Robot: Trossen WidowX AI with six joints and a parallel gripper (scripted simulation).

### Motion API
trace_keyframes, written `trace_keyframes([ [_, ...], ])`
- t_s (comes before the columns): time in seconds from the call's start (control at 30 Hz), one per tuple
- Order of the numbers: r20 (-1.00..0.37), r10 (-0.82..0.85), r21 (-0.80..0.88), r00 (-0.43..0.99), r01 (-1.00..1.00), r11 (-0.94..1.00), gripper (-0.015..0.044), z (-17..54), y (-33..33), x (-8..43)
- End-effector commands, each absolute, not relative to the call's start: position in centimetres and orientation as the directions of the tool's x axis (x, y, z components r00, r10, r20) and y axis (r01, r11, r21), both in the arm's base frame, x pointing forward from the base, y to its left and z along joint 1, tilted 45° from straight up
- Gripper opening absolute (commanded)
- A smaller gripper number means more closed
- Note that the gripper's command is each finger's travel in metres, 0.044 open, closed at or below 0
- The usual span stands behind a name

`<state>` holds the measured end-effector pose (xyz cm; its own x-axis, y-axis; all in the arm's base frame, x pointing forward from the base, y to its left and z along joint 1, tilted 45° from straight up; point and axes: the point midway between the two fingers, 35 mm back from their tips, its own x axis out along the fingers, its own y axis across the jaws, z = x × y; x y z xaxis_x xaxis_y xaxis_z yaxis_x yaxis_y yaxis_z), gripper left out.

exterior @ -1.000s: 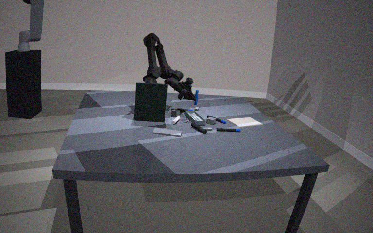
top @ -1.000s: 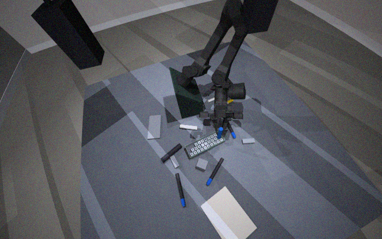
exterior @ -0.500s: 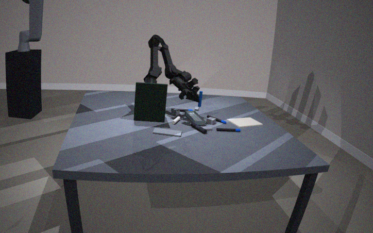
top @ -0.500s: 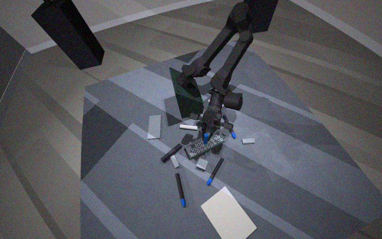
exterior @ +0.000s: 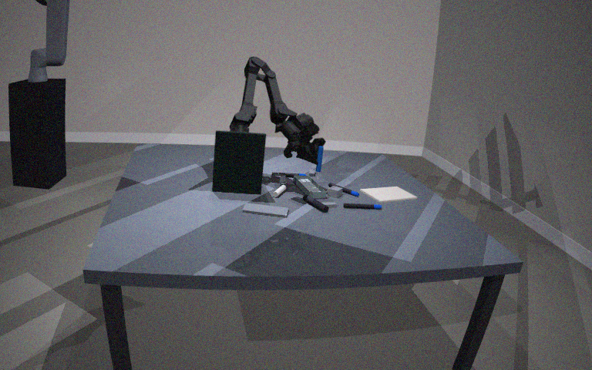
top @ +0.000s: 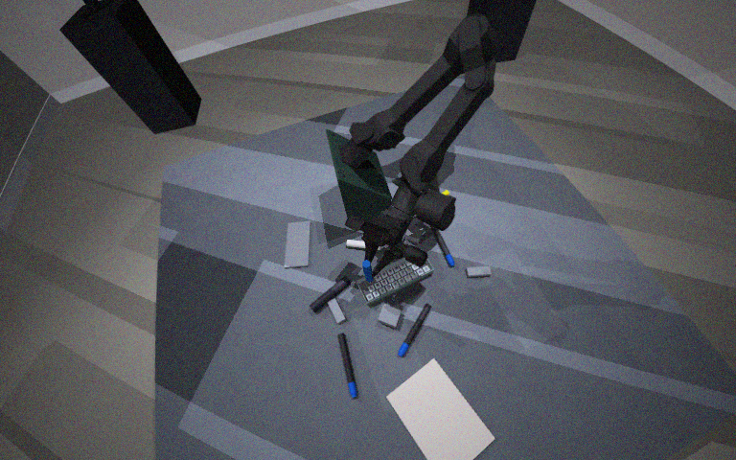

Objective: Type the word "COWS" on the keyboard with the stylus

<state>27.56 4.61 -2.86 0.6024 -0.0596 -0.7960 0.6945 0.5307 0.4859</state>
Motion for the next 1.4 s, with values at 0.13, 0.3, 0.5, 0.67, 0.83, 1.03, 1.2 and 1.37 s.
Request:
trace_keyframes([
  [0.13, -0.802, -0.059, 0.481, 0.594, 0.702, 0.525, 0.0, -3.2, 4.7, 27.5],
  [0.3, -0.802, -0.059, 0.481, 0.594, 0.702, 0.525, 0.0, -3.9, 5.4, 27.4],
  [0.5, -0.802, -0.058, 0.481, 0.594, 0.702, 0.525, 0.0, -4.3, 5.8, 27.4],
  [0.67, -0.802, -0.058, 0.481, 0.594, 0.702, 0.525, 0.0, -5.2, 6.7, 27.3],
  [0.83, -0.802, -0.058, 0.481, 0.594, 0.702, 0.525, 0.0026, -5.6, 7.1, 27.2],
  [1.03, -0.803, -0.058, 0.481, 0.593, 0.702, 0.525, 0.0081, -5.9, 7.3, 27.2],
  [1.2, -0.803, -0.058, 0.481, 0.593, 0.703, 0.525, 0.0081, -6.0, 7.5, 27.2],
  [1.37, -0.803, -0.058, 0.481, 0.593, 0.703, 0.525, 0.0081, -6.0, 7.5, 27.2],
])
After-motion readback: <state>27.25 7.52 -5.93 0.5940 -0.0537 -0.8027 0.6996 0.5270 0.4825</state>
